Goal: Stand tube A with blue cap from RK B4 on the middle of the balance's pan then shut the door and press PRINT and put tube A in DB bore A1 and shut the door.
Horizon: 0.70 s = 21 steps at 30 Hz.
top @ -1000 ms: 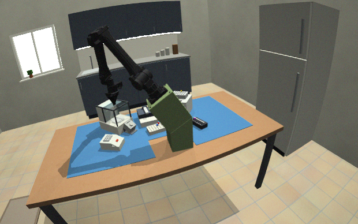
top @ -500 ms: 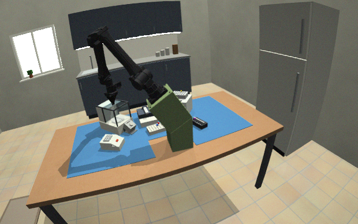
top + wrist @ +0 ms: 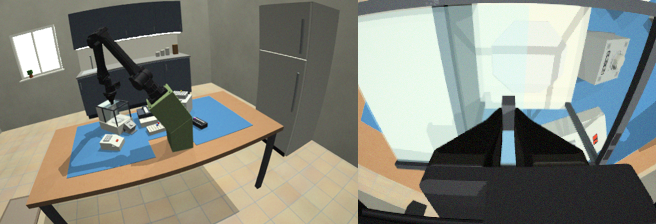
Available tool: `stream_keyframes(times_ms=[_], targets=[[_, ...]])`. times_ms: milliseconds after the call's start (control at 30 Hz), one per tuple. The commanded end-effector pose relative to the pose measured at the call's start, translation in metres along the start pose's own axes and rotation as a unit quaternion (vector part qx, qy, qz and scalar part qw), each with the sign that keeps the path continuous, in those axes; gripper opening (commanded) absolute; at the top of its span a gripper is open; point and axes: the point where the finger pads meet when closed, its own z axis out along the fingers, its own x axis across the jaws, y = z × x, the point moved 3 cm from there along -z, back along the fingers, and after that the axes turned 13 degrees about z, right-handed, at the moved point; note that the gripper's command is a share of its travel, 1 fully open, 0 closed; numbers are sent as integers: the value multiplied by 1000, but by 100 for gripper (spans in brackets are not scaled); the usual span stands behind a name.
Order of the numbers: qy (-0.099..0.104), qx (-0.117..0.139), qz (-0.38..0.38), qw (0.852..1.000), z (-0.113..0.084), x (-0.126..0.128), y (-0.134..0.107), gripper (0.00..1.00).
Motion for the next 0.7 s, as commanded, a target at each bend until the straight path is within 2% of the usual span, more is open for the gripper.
stream_keyframes(times_ms=[0, 667], targets=[[1, 0, -2, 1000, 2, 15, -7, 6], [2, 0, -2, 1000, 2, 32, -11, 6]])
